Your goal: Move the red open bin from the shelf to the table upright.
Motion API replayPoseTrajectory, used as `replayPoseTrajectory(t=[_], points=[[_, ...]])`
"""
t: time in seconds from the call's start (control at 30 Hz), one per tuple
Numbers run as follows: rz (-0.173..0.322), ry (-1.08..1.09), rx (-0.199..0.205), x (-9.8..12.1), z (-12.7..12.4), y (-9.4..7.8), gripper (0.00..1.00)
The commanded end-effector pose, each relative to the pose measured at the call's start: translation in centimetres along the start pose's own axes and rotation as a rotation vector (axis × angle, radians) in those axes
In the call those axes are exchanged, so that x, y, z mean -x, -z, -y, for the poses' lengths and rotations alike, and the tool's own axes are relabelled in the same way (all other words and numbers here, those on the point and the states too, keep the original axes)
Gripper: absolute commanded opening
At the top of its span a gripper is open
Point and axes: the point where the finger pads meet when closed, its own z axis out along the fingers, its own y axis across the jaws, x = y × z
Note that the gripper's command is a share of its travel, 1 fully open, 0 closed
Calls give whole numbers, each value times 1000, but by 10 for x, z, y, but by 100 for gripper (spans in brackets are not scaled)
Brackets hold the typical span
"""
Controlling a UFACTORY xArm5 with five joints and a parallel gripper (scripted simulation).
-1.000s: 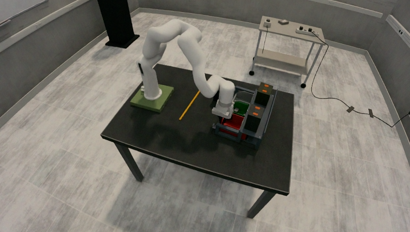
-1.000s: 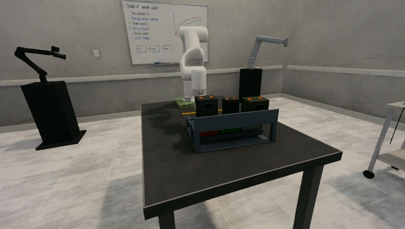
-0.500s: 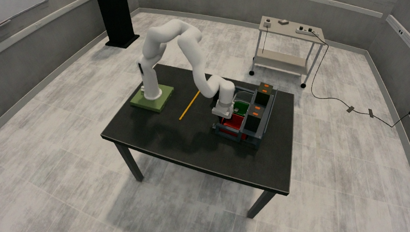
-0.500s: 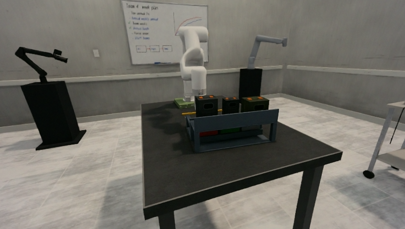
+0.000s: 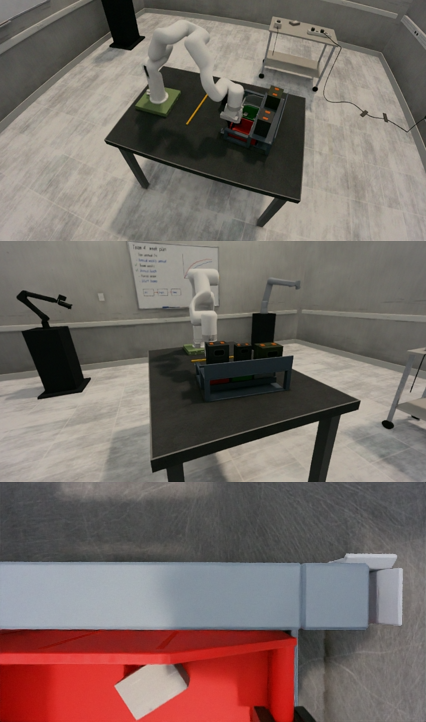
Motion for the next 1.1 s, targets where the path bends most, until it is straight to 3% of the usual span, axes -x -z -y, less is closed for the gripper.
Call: replayPoseTrajectory(t=[0.0,1.07], points=[[0,0,-5,0,2,2,0],[-1,0,-5,0,2,10,0]])
